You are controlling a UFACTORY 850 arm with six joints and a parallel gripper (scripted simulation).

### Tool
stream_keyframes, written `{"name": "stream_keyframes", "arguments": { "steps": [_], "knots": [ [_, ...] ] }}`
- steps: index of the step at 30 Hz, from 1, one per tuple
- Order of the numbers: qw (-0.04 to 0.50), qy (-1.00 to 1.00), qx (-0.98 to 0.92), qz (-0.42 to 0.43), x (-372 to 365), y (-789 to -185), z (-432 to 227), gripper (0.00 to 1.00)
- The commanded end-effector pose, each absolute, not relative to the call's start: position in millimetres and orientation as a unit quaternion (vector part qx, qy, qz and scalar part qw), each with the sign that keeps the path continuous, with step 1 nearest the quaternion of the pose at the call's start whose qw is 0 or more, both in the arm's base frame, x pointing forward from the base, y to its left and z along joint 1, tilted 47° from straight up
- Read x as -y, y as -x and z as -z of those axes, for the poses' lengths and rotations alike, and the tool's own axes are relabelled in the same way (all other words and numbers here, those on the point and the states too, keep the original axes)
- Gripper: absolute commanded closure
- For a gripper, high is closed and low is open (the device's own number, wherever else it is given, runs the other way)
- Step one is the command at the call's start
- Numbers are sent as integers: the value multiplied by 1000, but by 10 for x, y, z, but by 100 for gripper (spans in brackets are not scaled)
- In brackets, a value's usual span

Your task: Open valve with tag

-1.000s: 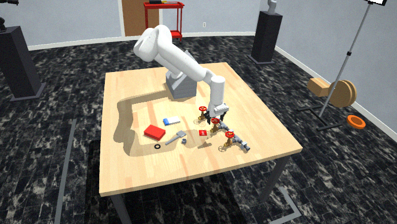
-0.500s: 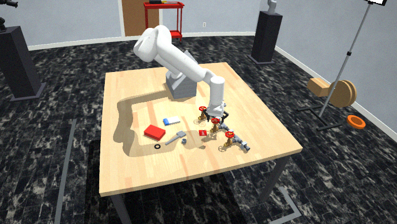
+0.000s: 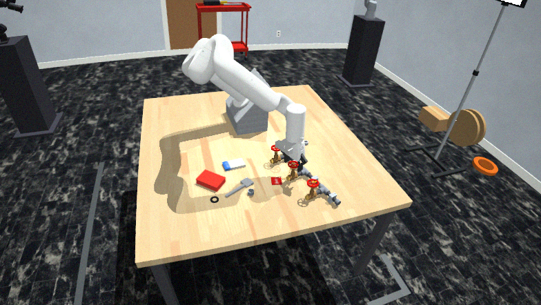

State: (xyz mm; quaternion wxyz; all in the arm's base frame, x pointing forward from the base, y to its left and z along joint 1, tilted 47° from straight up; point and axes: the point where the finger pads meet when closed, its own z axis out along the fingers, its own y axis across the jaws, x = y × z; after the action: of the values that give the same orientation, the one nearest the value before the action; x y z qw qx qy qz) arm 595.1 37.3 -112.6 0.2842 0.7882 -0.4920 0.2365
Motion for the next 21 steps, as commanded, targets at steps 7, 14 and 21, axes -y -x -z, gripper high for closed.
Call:
{"name": "stream_keyframes", "arguments": {
  "steps": [7,14,21],
  "knots": [
    [228,-705,589,-321,-379,-5956,1122,0],
    [228,-705,589,-321,-379,-5956,1122,0],
    [228,-705,589,-321,-379,-5956,1122,100]
  ]
}}
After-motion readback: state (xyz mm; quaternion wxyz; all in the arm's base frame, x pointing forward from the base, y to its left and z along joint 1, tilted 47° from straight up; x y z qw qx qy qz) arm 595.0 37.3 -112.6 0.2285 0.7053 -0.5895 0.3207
